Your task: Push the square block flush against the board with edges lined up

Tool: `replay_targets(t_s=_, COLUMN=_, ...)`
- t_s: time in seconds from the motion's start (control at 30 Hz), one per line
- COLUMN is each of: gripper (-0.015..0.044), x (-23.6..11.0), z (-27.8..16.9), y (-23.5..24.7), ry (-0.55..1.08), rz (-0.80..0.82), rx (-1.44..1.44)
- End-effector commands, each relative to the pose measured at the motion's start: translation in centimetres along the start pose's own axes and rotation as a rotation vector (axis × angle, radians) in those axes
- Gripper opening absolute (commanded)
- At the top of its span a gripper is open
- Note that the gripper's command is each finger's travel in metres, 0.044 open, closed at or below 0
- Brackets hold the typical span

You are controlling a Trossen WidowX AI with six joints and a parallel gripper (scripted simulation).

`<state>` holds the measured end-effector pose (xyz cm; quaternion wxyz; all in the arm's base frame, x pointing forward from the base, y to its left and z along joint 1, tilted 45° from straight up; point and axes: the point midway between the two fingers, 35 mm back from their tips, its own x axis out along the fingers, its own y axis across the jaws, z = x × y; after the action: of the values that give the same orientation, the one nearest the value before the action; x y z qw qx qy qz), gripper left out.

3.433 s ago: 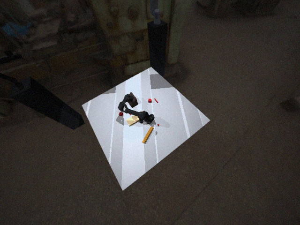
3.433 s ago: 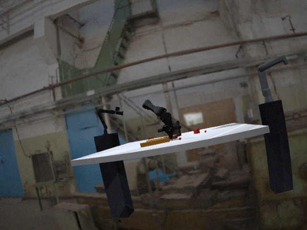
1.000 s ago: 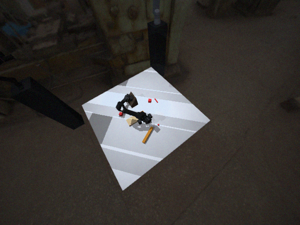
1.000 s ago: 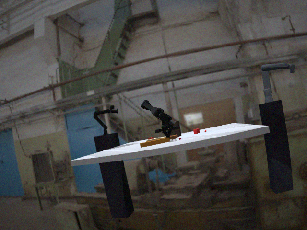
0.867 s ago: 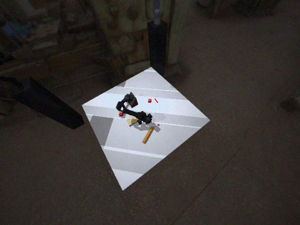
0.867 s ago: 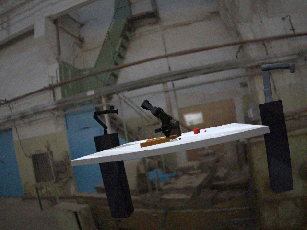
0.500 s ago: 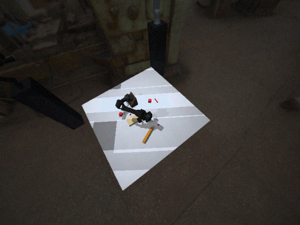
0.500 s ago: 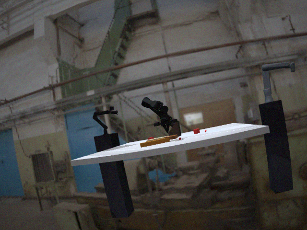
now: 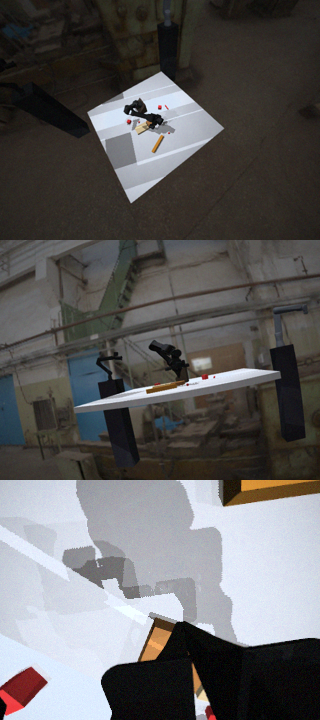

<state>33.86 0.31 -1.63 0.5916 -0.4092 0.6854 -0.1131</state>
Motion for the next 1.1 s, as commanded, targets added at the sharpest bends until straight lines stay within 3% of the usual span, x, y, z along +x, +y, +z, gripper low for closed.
replay_targets(t_s=0.0, gripper=0.0, x=-0.1, z=-0.3, y=1.1, ry=-0.005, rz=0.004, rx=-0.123)
replay_targets(t_s=0.9, gripper=0.0, x=0.0, z=-4.2, y=7.4, ry=0.007, rz=0.009, rx=-1.016)
replay_targets(t_s=1.07, gripper=0.0, x=0.0, z=-4.4, y=7.7, ry=0.006, rz=0.009, rx=-1.061)
